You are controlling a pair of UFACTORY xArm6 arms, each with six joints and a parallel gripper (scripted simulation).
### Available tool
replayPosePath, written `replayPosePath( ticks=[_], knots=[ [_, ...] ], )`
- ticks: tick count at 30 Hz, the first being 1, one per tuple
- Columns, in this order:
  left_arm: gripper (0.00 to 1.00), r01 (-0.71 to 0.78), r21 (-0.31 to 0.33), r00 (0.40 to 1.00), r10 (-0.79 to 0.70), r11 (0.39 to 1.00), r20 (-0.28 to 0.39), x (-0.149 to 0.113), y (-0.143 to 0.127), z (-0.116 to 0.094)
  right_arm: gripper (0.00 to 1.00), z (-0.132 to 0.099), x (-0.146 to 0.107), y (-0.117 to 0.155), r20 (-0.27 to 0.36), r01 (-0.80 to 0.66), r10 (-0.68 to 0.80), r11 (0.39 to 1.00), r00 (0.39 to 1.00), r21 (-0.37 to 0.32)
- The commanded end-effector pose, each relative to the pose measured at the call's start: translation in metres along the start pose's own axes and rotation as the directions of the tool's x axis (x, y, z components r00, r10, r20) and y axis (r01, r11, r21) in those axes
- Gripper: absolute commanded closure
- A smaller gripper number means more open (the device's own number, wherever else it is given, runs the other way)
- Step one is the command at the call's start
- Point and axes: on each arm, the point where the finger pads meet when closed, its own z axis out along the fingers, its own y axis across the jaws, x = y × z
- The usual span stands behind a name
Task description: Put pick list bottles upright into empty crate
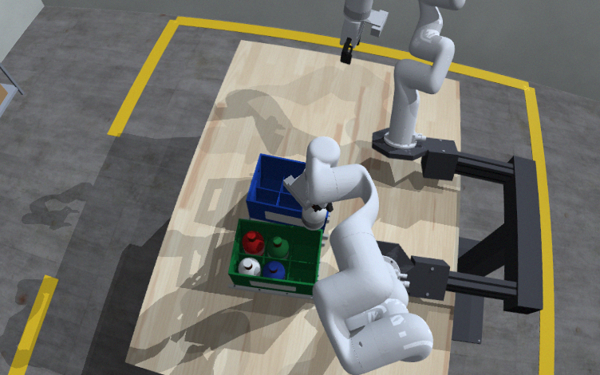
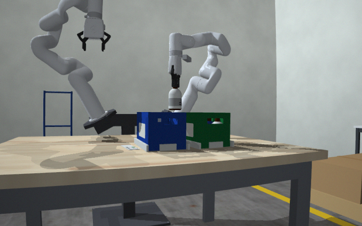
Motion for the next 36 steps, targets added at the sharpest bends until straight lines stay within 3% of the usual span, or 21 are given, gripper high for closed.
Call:
replayPosePath(
  ticks=[1,36],
  knots=[
    [1.00,0.001,-0.004,1.000,-0.001,1.000,0.001,-0.007,0.007,-0.002,0.00,-0.001,0.000,0.000,0.001,-0.001,0.001,1.000,1.000,-0.002],
    [1.00,0.001,-0.004,1.000,-0.001,1.000,0.002,-0.054,0.048,-0.002,0.00,-0.001,0.000,0.000,0.001,-0.001,0.001,1.000,1.000,-0.002]
  ],
)
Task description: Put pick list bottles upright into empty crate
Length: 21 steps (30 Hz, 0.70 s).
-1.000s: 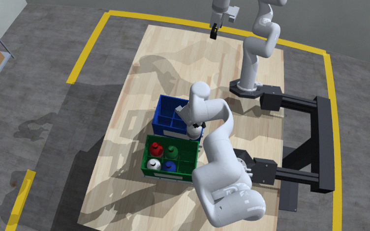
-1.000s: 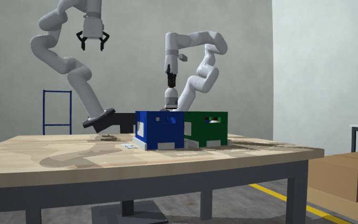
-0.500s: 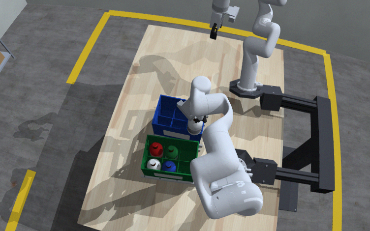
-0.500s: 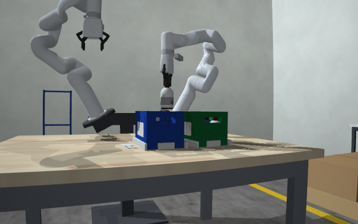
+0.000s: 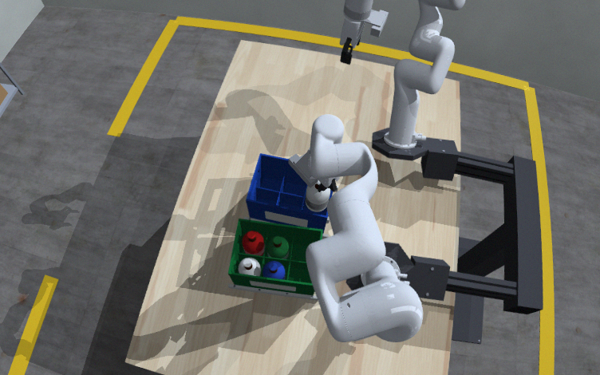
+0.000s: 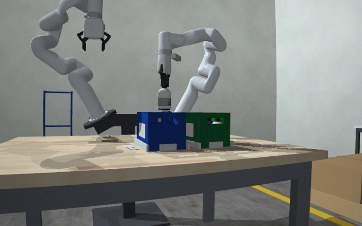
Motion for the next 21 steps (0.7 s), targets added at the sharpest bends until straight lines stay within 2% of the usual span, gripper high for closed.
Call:
replayPosePath(
  ticks=[1,21],
  knots=[
    [1.00,0.001,-0.005,1.000,-0.001,1.000,0.002,-0.007,0.007,-0.002,0.00,-0.001,0.000,0.000,0.001,-0.001,0.001,1.000,1.000,-0.002],
    [1.00,0.001,-0.005,1.000,-0.001,1.000,0.002,-0.034,0.031,-0.002,0.00,-0.001,0.000,0.000,0.001,-0.001,0.001,1.000,1.000,-0.002]
  ],
)
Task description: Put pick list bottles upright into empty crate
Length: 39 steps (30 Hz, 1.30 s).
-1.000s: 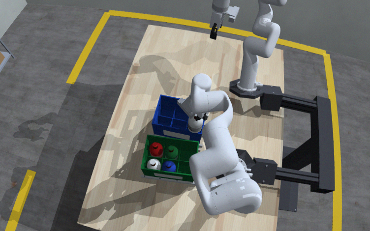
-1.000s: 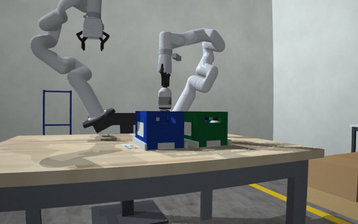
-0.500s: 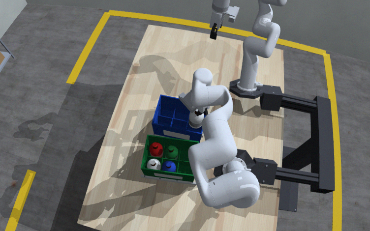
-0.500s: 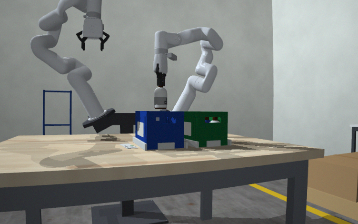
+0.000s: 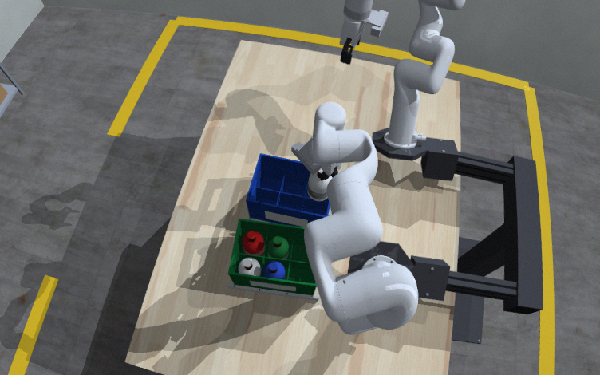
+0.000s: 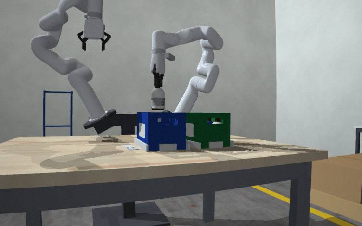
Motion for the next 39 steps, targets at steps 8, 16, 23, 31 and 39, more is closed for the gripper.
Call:
replayPosePath(
  ticks=[8,16,23,31,39],
  knots=[
    [1.00,0.001,-0.005,1.000,-0.001,1.000,0.002,-0.015,0.014,-0.002,0.00,-0.001,0.000,0.000,0.001,-0.001,0.001,1.000,1.000,-0.002],
    [1.00,0.001,-0.005,1.000,-0.001,1.000,0.002,-0.027,0.024,-0.002,0.00,-0.001,0.000,0.000,0.001,-0.001,0.001,1.000,1.000,-0.002],
    [1.00,0.001,-0.005,1.000,-0.001,1.000,0.002,-0.034,0.031,-0.002,0.00,-0.001,0.000,0.000,0.001,-0.001,0.001,1.000,1.000,-0.002],
    [1.00,0.001,-0.005,1.000,-0.001,1.000,0.002,-0.047,0.043,-0.002,0.00,-0.001,0.000,0.000,0.001,-0.001,0.001,1.000,1.000,-0.002],
    [1.00,0.001,-0.005,1.000,-0.001,1.000,0.002,-0.047,0.043,-0.002,0.00,-0.001,0.000,0.000,0.001,-0.001,0.001,1.000,1.000,-0.002]
  ],
)
